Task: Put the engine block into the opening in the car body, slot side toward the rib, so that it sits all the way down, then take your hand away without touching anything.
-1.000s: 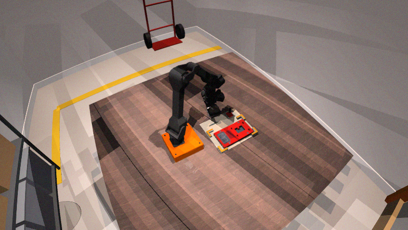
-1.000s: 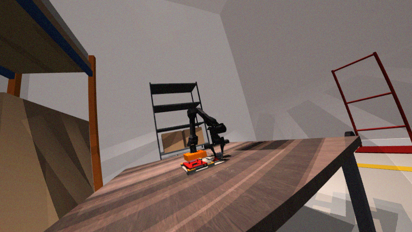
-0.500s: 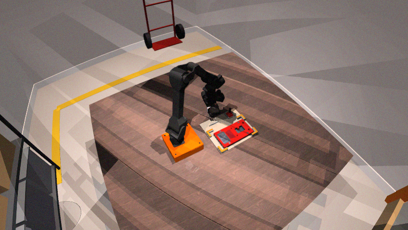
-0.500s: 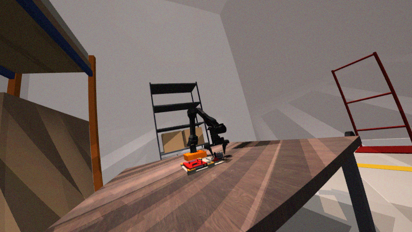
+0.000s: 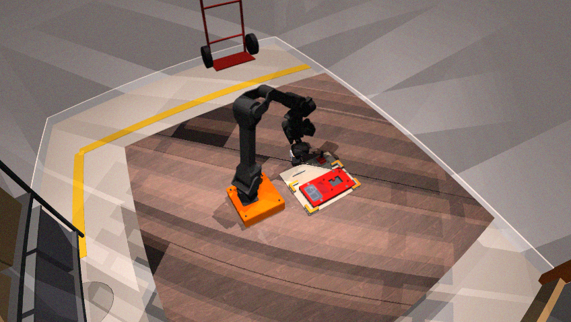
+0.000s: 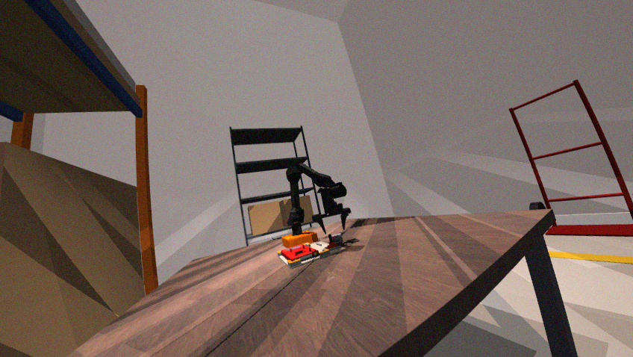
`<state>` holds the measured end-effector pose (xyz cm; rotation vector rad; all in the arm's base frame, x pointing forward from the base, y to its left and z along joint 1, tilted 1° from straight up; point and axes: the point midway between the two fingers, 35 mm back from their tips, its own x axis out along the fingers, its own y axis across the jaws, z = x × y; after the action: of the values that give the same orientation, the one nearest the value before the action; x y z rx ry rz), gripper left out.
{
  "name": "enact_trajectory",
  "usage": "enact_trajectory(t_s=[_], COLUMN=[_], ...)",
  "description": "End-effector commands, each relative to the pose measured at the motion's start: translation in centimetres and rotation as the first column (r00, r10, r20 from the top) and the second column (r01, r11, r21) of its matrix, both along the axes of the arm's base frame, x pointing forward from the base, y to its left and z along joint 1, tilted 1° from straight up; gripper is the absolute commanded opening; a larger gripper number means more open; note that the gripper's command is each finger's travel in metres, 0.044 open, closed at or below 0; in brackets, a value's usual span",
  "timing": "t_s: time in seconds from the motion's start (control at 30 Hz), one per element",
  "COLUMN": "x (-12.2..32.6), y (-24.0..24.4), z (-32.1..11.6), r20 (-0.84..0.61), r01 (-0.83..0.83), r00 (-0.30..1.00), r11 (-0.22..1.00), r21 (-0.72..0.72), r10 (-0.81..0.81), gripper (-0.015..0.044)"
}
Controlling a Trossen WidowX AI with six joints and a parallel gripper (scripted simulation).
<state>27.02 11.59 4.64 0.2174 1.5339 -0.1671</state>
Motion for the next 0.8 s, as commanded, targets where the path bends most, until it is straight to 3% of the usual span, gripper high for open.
enact_trajectory(t_s=[0.0, 0.77], x=[-0.1, 0.1], y=[0.0, 0.0], z=[0.9, 1.8], r20=[0.002, 0.002], r01=[-0.002, -0.01], r00=[1.0, 1.0], r11=[1.0, 1.0], r21=[0.005, 0.005], r10=[0.002, 0.01], gripper=[0.044, 0.044])
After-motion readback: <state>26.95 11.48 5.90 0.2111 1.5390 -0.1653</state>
